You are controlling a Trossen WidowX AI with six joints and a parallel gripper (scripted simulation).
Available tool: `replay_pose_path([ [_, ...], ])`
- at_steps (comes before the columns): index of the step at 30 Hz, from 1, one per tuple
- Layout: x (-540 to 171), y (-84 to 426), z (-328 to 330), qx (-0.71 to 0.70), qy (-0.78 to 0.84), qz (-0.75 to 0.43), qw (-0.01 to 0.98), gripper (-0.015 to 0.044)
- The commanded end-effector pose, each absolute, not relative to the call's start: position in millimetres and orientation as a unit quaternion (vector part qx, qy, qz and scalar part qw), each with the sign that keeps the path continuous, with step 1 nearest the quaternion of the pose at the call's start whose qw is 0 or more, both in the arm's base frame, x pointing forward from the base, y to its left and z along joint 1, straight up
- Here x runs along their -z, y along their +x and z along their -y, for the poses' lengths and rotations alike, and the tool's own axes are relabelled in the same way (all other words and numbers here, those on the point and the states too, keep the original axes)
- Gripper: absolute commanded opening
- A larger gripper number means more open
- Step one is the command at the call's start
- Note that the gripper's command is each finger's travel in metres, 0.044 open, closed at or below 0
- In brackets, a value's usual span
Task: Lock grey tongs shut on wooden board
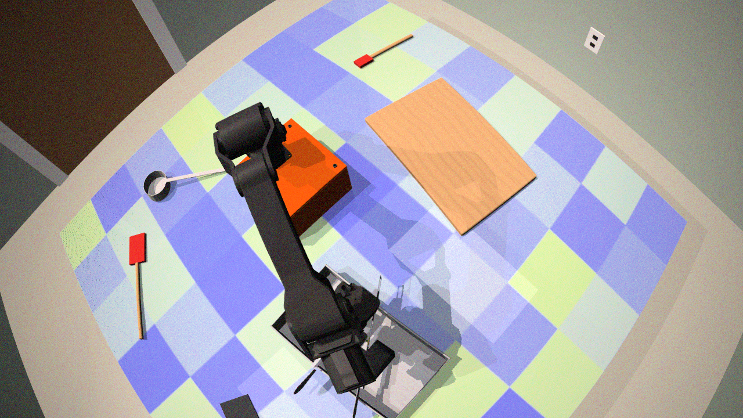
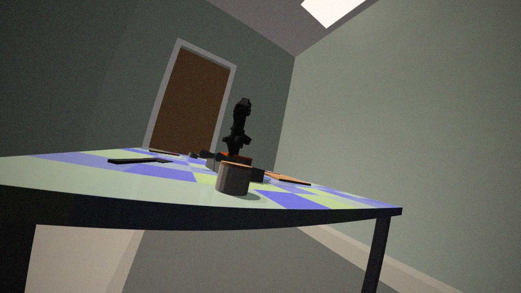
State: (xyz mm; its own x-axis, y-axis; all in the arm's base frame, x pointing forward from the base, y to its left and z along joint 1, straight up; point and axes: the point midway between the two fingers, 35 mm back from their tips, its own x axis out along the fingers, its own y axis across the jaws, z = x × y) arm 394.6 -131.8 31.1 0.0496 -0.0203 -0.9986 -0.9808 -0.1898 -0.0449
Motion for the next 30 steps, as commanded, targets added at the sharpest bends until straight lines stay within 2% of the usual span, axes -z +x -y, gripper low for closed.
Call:
replay_pose_path([
  [1,-44,396,132,-0.527,-0.563,-0.445,0.456,-0.0071],
  [8,-126,391,129,-0.529,-0.560,-0.445,0.457,0.0113],
  [20,-117,396,132,-0.520,-0.571,-0.441,0.458,0.0428],
  [26,-82,402,123,-0.578,-0.611,-0.378,0.387,0.0440],
  [30,-79,402,122,-0.581,-0.614,-0.374,0.382,0.0440],
])
